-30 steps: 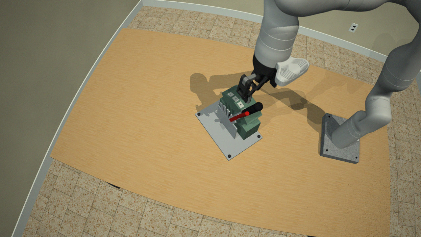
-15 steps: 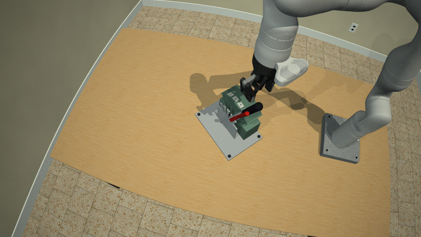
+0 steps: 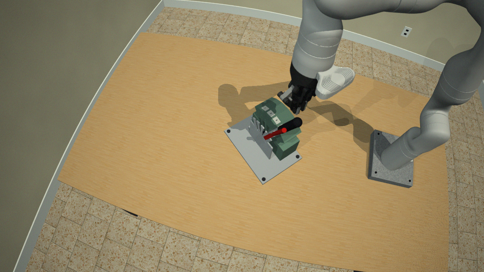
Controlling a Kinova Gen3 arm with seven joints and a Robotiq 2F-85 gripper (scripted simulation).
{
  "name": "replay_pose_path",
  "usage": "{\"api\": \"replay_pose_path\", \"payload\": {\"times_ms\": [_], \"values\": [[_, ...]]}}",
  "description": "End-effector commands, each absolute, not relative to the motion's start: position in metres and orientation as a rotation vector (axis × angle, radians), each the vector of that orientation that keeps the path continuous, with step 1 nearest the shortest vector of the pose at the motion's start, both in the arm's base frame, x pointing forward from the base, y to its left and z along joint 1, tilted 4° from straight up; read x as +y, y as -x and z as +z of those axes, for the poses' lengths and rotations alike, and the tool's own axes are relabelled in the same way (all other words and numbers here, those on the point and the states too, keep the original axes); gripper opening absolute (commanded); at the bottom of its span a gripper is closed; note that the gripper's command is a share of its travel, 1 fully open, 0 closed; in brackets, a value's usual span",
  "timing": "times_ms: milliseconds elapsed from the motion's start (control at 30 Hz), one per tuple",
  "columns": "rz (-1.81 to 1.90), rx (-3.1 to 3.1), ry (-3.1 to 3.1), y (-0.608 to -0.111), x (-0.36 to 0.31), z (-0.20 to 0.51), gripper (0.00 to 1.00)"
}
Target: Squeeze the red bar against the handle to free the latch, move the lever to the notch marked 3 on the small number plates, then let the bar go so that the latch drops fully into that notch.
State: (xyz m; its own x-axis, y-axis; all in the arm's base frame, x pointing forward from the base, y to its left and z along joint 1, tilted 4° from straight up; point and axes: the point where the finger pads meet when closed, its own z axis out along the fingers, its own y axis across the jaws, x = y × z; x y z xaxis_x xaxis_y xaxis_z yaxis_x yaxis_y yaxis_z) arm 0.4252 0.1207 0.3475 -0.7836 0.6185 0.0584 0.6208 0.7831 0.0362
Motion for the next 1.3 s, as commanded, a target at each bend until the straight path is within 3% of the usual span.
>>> {"api": "replay_pose_path", "payload": {"times_ms": [0, 533, 567, 1267], "values": [[-0.084, -2.927, 1.018, -0.4254, 0.1207, 0.3482, 0.00], [-0.084, -2.927, 1.018, -0.4254, 0.1207, 0.3482, 0.00], [-0.084, -2.927, 1.018, -0.4254, 0.1207, 0.3482, 0.98], [-0.084, -2.927, 1.018, -0.4254, 0.1207, 0.3482, 0.98]]}}
